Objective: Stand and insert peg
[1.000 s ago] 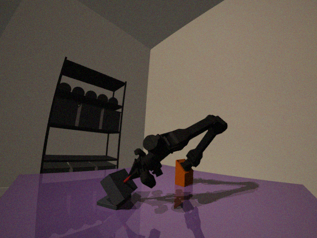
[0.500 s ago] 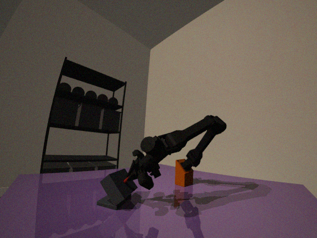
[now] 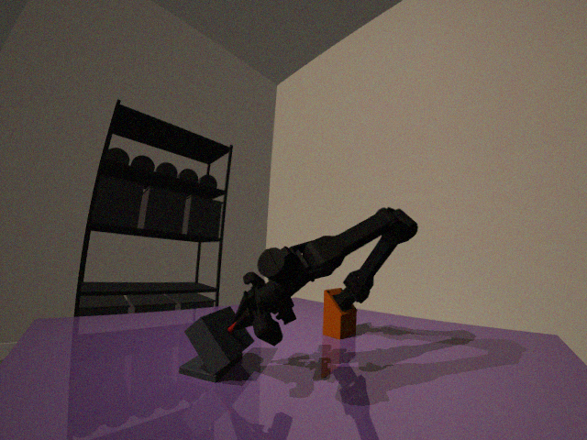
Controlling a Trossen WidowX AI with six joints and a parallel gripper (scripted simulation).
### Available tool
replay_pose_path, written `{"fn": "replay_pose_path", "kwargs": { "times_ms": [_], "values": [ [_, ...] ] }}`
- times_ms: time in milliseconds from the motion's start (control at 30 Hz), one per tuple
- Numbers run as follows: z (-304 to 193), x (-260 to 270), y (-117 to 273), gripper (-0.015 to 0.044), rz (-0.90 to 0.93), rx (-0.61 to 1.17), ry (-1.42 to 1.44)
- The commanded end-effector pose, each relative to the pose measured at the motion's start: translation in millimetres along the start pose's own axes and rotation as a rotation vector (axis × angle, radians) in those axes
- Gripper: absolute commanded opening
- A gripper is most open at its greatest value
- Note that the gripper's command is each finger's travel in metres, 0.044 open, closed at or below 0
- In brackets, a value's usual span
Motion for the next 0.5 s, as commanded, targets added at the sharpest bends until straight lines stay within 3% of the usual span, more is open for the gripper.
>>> {"fn": "replay_pose_path", "kwargs": {
  "times_ms": [0, 467],
  "values": [
    [0.1, 0.0, 0.1, 0.0053, 0.0, 0.0, 0.0],
    [-0.2, -0.1, 2.7, 0.042, 0.0, 0.0, 0.0]
  ]
}}
Point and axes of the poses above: the point midway between the two fingers, 35 mm back from their tips, its own y axis back along the fingers, its own x axis across the jaws, z = x × y, the point moved 1 cm from there along y, back along the fingers, and after that the axes turned 3 degrees about -y, right-handed, at the moved point
